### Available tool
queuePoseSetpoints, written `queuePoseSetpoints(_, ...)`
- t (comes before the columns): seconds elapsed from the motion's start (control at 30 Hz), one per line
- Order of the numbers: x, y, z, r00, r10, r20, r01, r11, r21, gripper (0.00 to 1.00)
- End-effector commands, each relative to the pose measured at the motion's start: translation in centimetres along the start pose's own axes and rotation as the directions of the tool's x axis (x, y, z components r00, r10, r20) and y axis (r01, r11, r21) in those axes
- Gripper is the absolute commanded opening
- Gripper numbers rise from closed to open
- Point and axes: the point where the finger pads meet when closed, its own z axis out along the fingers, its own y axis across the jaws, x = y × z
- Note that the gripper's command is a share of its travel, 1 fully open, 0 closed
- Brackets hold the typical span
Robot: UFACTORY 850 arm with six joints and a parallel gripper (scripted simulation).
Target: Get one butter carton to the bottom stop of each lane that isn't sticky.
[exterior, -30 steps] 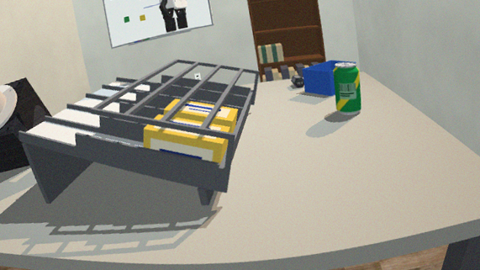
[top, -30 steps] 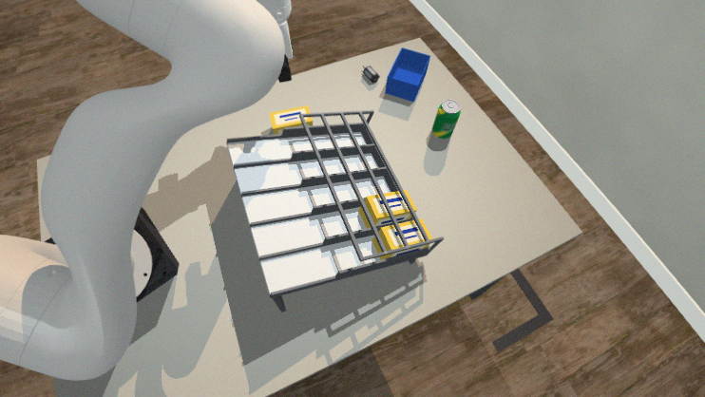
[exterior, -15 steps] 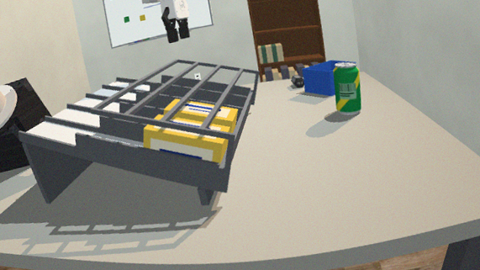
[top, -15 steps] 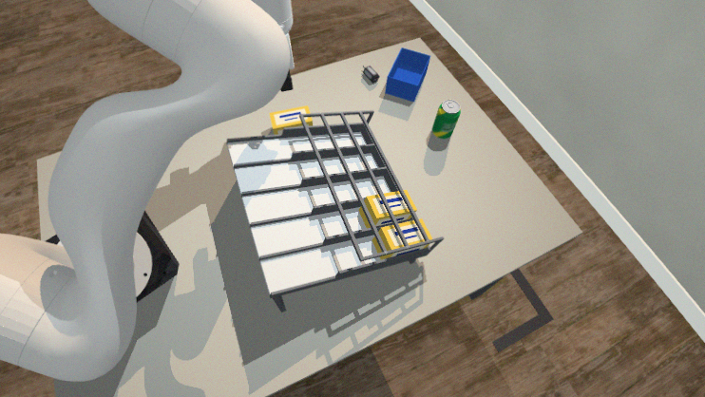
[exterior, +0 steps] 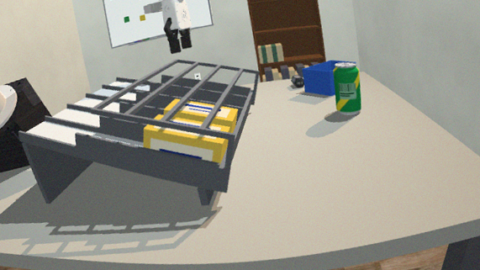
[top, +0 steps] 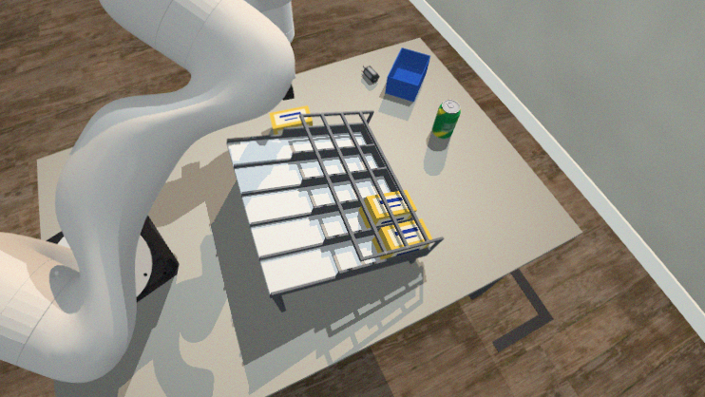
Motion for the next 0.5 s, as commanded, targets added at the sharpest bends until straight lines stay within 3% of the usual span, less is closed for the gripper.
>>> queuePoseSetpoints(0.0, -0.1, 0.1, 2.0, 1.000, 0.000, 0.001, 0.000, 1.000, 0.000, 0.90)
queuePoseSetpoints(0.17, -0.1, 0.2, 4.0, 1.000, 0.000, 0.000, 0.000, 1.000, 0.001, 0.90)
queuePoseSetpoints(0.23, -0.1, 0.2, 4.0, 1.000, 0.000, 0.000, 0.000, 1.000, 0.001, 0.90)
queuePoseSetpoints(0.27, -0.1, 0.1, 2.4, 1.000, 0.000, 0.000, 0.000, 1.000, 0.000, 0.90)
queuePoseSetpoints(0.47, -0.1, 0.2, 4.8, 1.000, 0.000, 0.000, 0.000, 1.000, 0.002, 0.90)
